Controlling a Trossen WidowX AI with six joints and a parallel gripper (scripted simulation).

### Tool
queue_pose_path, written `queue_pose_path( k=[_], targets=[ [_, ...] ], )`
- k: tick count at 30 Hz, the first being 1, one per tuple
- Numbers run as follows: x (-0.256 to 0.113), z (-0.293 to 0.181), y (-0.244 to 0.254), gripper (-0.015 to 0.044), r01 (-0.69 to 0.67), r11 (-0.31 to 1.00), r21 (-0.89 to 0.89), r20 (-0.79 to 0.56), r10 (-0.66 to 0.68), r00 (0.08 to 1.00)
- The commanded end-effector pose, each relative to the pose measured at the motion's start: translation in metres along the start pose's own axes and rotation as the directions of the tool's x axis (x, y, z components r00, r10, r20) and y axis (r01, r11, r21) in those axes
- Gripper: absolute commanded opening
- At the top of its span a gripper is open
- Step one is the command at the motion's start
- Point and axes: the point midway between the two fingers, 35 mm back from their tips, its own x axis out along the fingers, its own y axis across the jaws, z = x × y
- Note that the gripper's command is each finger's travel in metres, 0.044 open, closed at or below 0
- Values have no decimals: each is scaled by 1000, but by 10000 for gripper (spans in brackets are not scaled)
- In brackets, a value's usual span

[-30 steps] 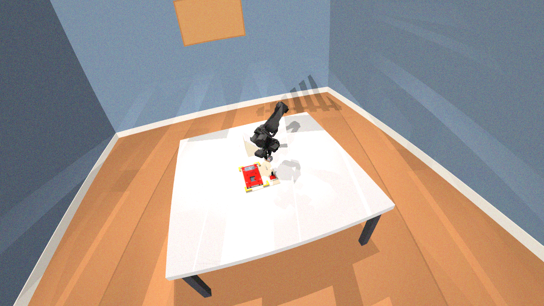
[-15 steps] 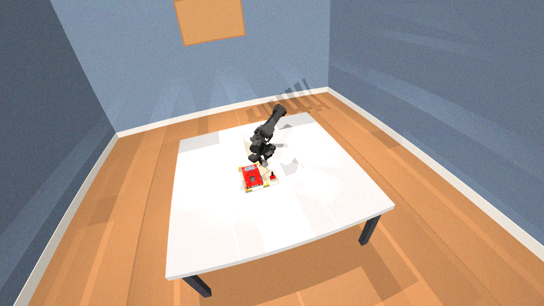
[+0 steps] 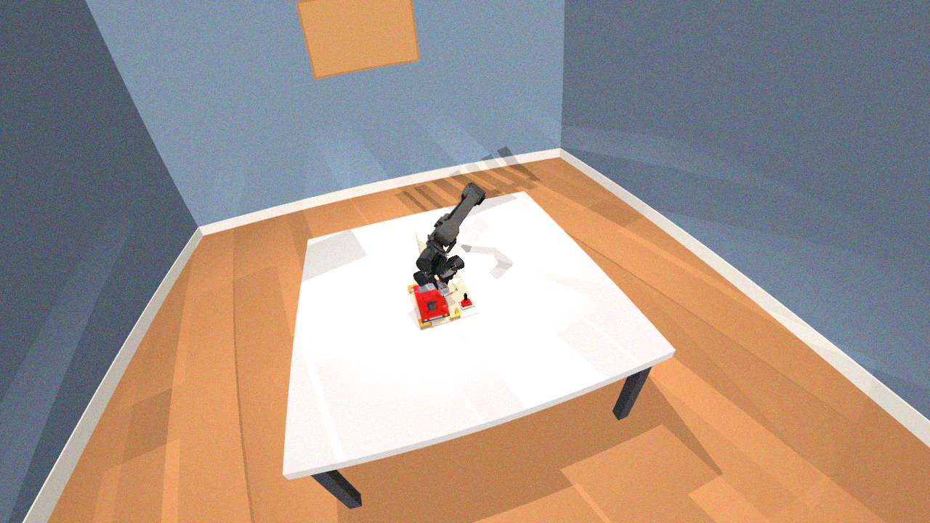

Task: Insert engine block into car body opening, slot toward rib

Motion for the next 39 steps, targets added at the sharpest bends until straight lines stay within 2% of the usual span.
queue_pose_path(
  k=[1, 16, 22, 39],
  targets=[
    [4, 1, -13, 0, 6, 998, 61, 3, -6, 1000],
    [25, -1, -51, 0, 5, 966, 259, 4, -7, 1000],
    [25, 0, -51, 157, 5, 960, 279, 4, -7, 1000],
    [25, -1, -51, 159, 5, 964, 267, 4, -7, 1000]
  ],
)
